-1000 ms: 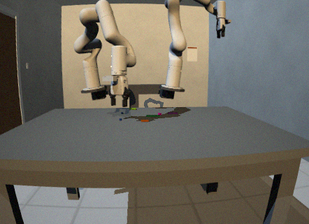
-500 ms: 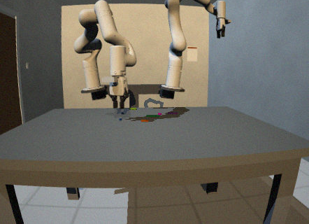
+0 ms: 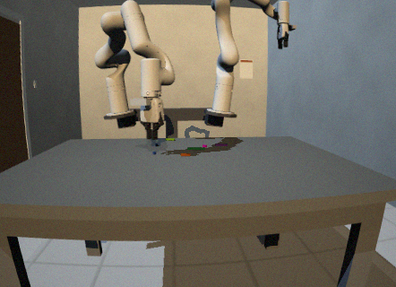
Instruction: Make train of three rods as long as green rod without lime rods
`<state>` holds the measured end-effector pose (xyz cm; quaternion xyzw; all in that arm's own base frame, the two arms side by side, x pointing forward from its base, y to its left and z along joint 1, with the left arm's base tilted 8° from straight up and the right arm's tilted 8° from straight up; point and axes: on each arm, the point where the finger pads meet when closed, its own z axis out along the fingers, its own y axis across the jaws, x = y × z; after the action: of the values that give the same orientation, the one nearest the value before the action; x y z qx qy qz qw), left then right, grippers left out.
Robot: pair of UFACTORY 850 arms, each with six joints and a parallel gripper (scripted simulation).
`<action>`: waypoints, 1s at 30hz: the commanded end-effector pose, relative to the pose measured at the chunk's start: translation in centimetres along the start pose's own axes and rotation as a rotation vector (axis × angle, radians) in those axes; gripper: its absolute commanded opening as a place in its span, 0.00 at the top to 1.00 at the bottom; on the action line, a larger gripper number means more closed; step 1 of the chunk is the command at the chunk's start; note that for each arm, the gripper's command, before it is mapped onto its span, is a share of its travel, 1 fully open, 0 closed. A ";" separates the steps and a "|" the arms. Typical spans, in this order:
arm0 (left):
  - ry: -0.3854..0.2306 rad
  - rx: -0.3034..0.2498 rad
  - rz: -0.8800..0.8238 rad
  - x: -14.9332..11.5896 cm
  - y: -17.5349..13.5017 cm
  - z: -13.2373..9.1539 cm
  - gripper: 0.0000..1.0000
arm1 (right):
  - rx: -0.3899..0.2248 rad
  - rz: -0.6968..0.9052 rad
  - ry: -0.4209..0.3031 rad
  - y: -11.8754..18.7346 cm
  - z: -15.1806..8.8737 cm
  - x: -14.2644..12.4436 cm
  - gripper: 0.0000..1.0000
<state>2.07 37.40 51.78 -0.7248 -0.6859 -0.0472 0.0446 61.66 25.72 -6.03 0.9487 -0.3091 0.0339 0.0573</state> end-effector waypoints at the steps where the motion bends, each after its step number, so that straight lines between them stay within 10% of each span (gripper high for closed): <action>1: 0.002 0.000 0.000 0.0 0.0 -0.1 0.00 | 0.002 0.000 0.001 -0.1 -0.1 0.1 0.74; 30: 0.002 0.000 0.000 0.0 0.0 -0.1 0.00 | 0.002 0.000 0.001 -0.2 1.5 0.1 0.74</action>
<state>2.07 37.40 51.78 -0.7248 -0.6859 -0.0472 0.0446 61.74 25.57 -7.21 0.9487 -0.3090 0.0336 0.0575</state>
